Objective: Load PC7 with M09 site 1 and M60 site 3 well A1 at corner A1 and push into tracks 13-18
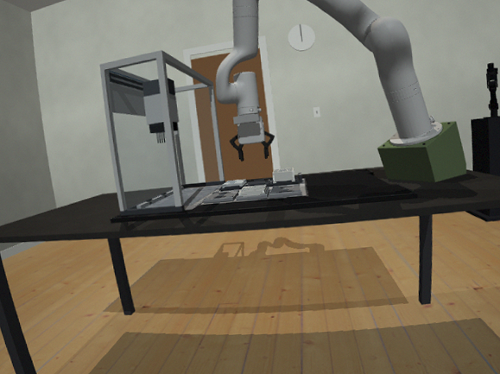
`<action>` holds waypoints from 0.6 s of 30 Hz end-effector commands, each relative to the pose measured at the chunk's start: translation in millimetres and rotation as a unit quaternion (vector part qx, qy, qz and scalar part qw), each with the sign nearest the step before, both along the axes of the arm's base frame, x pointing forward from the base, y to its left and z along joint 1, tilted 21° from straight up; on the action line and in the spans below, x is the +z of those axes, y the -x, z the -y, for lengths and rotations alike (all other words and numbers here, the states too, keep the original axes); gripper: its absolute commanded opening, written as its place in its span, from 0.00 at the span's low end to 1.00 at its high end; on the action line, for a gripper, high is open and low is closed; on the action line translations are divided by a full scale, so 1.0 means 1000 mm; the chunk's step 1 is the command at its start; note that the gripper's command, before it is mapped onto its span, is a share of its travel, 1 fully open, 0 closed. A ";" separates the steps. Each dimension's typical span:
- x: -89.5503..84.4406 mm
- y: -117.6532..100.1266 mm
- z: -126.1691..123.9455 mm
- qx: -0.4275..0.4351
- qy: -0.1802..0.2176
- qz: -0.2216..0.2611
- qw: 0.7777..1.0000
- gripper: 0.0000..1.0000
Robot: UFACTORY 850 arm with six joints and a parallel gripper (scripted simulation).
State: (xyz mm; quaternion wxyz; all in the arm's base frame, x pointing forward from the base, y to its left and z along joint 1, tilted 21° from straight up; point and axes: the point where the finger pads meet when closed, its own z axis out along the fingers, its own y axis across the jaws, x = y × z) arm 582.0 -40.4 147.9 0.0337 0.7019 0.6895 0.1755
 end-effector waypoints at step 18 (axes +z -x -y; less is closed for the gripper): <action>-0.030 -0.010 -0.006 0.000 0.000 0.001 1.000 1.00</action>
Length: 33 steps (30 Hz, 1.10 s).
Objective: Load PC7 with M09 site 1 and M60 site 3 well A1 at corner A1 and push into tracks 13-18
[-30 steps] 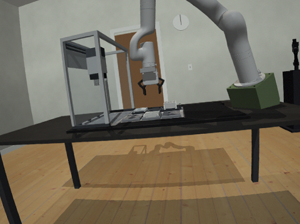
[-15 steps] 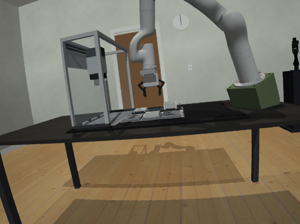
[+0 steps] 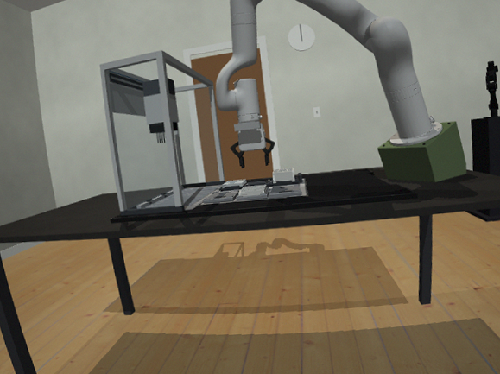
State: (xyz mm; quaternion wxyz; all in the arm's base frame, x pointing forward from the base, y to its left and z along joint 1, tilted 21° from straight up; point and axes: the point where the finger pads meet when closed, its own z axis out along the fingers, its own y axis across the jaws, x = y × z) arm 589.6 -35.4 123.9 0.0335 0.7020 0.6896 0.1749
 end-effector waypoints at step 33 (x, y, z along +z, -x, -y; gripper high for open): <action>-0.051 -0.017 -0.011 0.000 0.000 0.002 1.000 1.00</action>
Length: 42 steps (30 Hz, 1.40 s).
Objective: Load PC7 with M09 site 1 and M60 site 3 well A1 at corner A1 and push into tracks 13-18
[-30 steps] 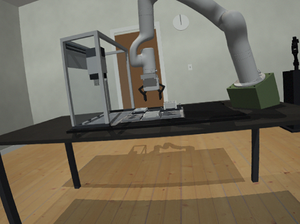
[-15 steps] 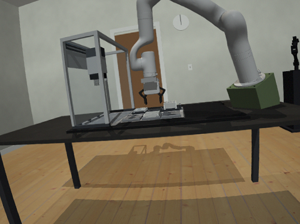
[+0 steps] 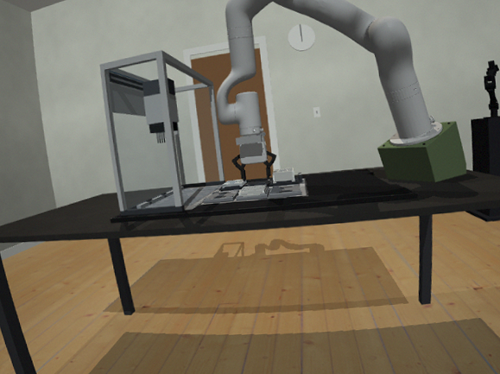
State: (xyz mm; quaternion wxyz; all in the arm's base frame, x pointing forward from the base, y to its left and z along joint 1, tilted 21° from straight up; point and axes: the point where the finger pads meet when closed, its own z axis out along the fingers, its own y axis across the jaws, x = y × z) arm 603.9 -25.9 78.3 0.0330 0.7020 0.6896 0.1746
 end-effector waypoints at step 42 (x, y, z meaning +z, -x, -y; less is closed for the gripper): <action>-0.026 -0.009 -0.005 0.000 0.000 0.002 1.000 1.00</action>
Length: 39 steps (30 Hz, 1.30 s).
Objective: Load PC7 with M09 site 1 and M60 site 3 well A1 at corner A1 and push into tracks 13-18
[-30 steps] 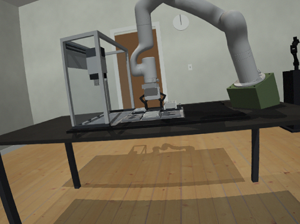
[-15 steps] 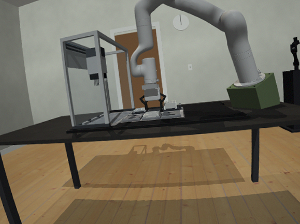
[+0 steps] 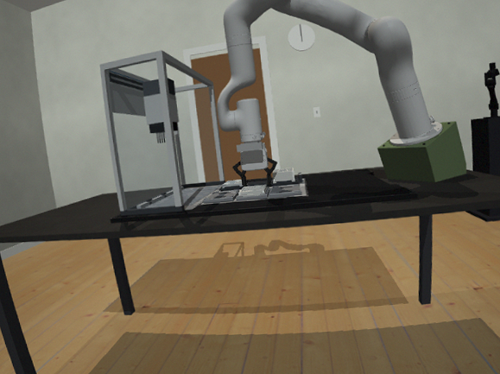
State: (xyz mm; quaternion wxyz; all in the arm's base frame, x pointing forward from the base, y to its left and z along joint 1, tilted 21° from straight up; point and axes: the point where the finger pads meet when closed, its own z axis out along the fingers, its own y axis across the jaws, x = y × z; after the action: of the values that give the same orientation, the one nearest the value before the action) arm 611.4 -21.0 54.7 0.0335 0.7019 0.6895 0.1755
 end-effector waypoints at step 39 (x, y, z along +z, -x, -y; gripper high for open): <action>-0.008 -0.003 0.007 0.000 0.000 0.001 1.000 1.00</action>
State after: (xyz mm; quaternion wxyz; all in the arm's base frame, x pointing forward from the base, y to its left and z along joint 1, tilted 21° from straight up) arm 613.6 -25.6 46.2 0.0338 0.7018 0.6895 0.1758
